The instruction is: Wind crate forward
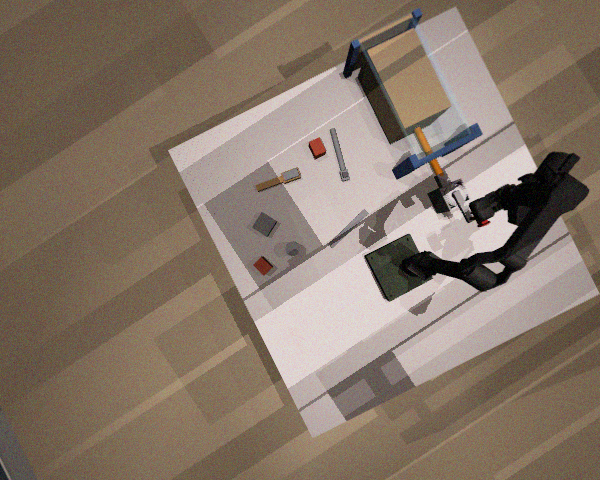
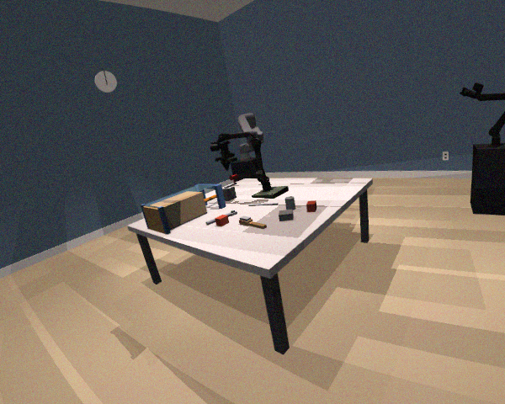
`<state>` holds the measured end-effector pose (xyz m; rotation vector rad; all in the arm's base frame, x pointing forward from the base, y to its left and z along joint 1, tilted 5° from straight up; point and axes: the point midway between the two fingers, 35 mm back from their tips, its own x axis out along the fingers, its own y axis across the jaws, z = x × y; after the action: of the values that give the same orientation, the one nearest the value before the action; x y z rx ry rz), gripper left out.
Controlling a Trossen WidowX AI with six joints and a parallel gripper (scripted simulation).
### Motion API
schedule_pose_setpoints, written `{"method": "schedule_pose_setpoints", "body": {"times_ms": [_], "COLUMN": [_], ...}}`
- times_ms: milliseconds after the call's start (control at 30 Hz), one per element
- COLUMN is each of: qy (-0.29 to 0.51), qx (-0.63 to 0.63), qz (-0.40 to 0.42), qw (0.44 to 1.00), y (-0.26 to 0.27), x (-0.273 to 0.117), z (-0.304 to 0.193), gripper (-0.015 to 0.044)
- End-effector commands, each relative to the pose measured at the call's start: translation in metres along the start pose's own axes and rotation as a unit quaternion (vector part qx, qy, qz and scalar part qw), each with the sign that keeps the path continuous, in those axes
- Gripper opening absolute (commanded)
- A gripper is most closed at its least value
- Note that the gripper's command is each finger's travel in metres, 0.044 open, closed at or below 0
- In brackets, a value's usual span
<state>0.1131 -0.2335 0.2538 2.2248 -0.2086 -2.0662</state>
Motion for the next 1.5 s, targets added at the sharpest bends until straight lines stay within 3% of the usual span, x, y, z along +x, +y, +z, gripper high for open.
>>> {"method": "schedule_pose_setpoints", "body": {"times_ms": [0,1367,1467], "qy": [0.0,0.0,-0.002], "qx": [0.0,0.0,-0.003], "qz": [0.0,0.0,-0.007], "qw": [1.0,1.0,1.0], "y": [0.0,0.0,0.003], "x": [0.0,0.0,0.004], "z": [0.0,0.0,0.015], "gripper": [0.0,0.0,0.0079]}}
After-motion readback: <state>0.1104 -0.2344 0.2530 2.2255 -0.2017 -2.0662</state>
